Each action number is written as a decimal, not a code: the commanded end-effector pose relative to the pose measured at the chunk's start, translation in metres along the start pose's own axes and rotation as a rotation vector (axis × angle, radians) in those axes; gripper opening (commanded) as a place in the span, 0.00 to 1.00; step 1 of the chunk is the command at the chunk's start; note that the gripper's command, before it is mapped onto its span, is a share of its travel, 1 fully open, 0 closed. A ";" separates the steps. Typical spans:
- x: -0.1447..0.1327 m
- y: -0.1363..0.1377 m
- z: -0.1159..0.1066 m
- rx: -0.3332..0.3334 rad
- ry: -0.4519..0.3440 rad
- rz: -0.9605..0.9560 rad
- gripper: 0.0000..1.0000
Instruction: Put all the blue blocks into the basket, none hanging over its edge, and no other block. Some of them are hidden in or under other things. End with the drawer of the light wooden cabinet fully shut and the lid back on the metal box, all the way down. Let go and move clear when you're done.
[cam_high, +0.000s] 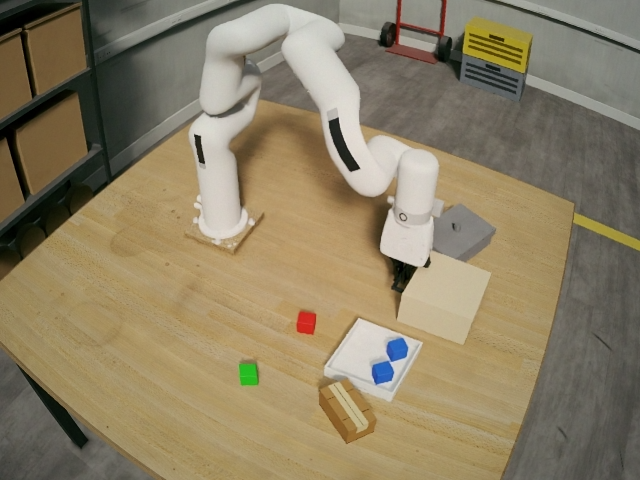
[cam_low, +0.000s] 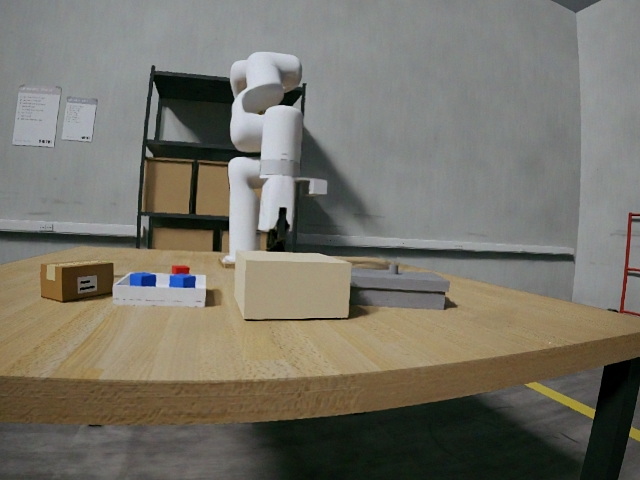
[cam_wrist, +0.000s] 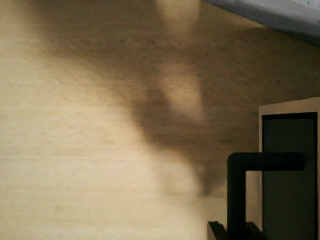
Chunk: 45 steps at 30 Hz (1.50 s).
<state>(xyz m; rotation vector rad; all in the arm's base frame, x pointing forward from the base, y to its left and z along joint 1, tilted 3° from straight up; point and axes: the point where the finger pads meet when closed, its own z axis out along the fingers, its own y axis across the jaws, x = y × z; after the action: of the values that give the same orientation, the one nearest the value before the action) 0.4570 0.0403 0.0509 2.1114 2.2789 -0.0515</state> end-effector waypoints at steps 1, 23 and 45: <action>0.000 0.001 -0.002 -0.004 0.000 0.000 0.00; 0.000 -0.024 -0.001 -0.004 0.000 0.000 0.00; 0.000 -0.066 0.000 -0.004 0.000 0.000 0.00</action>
<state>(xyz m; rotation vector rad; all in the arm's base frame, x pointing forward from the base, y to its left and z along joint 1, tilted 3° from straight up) 0.3969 0.0356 0.0496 2.1115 2.2791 -0.0518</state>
